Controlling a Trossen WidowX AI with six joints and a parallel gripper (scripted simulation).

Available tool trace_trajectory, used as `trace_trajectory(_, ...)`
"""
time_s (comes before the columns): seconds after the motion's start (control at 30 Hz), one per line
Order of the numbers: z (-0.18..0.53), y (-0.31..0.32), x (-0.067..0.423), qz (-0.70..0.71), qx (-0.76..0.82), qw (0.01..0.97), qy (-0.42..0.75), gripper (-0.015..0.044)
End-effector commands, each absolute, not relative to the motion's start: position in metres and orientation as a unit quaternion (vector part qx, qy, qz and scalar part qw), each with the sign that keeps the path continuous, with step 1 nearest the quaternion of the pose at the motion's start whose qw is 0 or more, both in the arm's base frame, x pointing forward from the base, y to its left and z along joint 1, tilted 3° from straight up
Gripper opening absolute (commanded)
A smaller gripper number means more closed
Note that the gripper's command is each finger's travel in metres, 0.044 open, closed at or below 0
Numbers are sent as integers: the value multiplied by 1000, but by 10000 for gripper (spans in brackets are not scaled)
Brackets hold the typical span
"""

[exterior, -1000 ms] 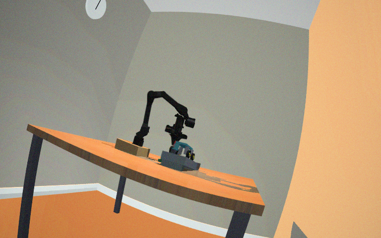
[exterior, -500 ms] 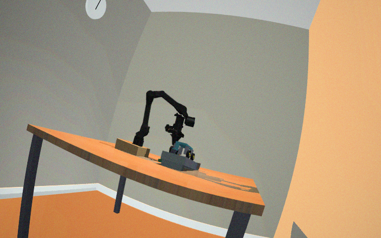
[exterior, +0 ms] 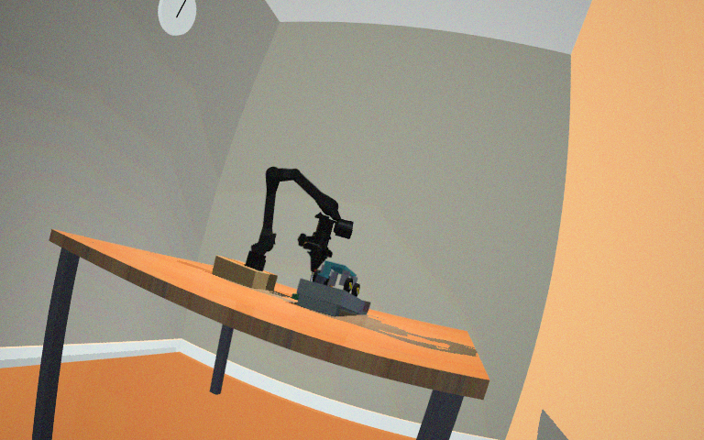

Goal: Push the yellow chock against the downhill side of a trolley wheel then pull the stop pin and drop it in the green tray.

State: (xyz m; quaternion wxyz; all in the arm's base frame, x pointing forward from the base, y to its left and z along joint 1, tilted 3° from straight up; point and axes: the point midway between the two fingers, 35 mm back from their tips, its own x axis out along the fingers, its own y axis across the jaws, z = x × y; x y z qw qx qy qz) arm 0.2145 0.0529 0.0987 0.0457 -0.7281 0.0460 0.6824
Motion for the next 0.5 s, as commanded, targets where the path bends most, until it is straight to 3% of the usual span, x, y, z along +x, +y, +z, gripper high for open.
trace_trajectory(0.0, 97, 54, 214, 680, -730, 49, 47, 0)
trace_trajectory(0.47, 53, 38, 214, 681, -724, -9, 109, 0)
